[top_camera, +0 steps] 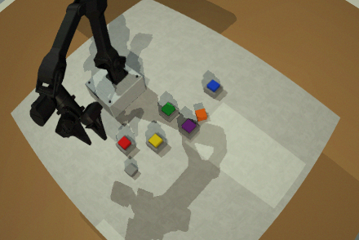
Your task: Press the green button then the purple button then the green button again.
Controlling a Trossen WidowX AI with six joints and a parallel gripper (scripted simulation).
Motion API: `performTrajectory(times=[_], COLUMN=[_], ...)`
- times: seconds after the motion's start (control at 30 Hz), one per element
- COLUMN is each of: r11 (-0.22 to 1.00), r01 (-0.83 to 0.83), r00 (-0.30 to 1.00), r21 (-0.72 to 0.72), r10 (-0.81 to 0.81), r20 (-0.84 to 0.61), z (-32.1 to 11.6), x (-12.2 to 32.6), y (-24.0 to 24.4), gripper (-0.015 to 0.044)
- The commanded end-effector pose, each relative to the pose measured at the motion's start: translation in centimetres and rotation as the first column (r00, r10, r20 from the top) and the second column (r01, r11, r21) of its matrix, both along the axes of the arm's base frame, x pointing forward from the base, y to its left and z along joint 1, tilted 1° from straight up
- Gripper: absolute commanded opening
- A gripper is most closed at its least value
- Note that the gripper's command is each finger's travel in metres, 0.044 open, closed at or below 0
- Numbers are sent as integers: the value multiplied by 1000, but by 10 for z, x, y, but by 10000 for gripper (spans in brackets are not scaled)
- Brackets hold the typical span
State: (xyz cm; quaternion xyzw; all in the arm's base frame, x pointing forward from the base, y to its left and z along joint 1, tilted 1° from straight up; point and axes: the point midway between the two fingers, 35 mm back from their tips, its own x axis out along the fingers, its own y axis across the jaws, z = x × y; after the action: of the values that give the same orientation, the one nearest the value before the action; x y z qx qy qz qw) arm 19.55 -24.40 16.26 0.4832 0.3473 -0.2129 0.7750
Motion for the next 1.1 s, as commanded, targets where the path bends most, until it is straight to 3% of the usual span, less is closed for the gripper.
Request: performTrajectory(times=[0.0, 0.37, 0.7, 0.8, 1.0, 1.07], r11=[987, 834, 539, 483, 483, 483], r01=[-158, -552, -842, -875, -875, -875], r00=[980, 756, 424, 374, 374, 374], r21=[21, 25, -15, -24, -24, -24], r10=[159, 513, 645, 645, 645, 645], r20=[-119, -406, -636, -666, -666, -666], z=[-18, -54, -76, -78, -78, -88], x=[30, 56, 31, 25, 25, 26], y=[48, 171, 259, 270, 270, 270], gripper=[400, 400, 400, 400, 400, 348])
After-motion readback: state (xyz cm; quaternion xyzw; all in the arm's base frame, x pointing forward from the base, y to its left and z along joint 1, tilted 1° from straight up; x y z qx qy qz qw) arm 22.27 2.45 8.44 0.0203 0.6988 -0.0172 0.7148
